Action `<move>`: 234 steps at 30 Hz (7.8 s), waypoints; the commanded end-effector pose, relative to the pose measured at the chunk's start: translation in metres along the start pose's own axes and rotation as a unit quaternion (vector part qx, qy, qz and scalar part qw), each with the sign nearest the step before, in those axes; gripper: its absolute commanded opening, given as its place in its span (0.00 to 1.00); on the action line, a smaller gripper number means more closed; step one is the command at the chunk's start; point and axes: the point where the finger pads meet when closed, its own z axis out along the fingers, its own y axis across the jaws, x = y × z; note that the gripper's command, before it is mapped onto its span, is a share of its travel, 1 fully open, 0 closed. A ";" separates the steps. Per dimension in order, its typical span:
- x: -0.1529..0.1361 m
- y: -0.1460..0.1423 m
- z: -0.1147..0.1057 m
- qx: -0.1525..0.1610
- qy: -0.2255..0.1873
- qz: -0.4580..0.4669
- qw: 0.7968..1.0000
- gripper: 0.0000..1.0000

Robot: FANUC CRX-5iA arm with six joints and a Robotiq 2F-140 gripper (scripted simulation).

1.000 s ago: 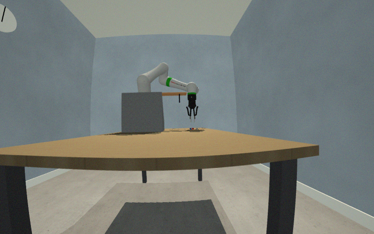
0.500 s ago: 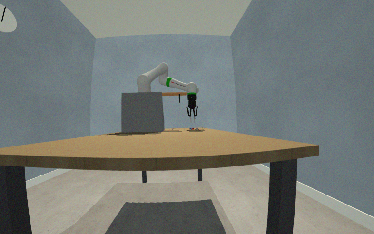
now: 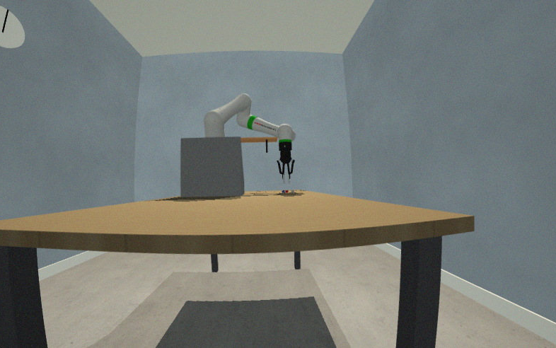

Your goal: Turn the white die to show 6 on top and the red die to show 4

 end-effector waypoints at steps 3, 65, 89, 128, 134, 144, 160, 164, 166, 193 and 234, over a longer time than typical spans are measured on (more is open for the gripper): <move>0.000 0.000 0.008 0.000 0.000 0.000 1.000 0.19; 0.000 0.000 0.039 0.000 0.000 0.000 1.000 0.19; 0.000 0.000 0.047 0.000 0.000 0.000 1.000 0.19; 0.000 0.000 0.061 0.000 0.000 0.000 1.000 0.19; 0.000 0.000 0.061 0.000 0.000 0.000 1.000 0.19; 0.000 0.000 0.061 0.000 0.000 0.000 1.000 0.07; 0.000 0.000 0.061 0.000 0.000 0.000 1.000 0.07; 0.000 0.000 0.061 0.000 0.000 0.000 1.000 0.07; 0.000 0.000 0.061 0.000 0.000 0.000 1.000 0.07; 0.000 0.000 -0.012 0.000 0.000 0.000 1.000 0.07; 0.094 -0.011 -0.043 0.003 0.003 0.367 0.930 0.07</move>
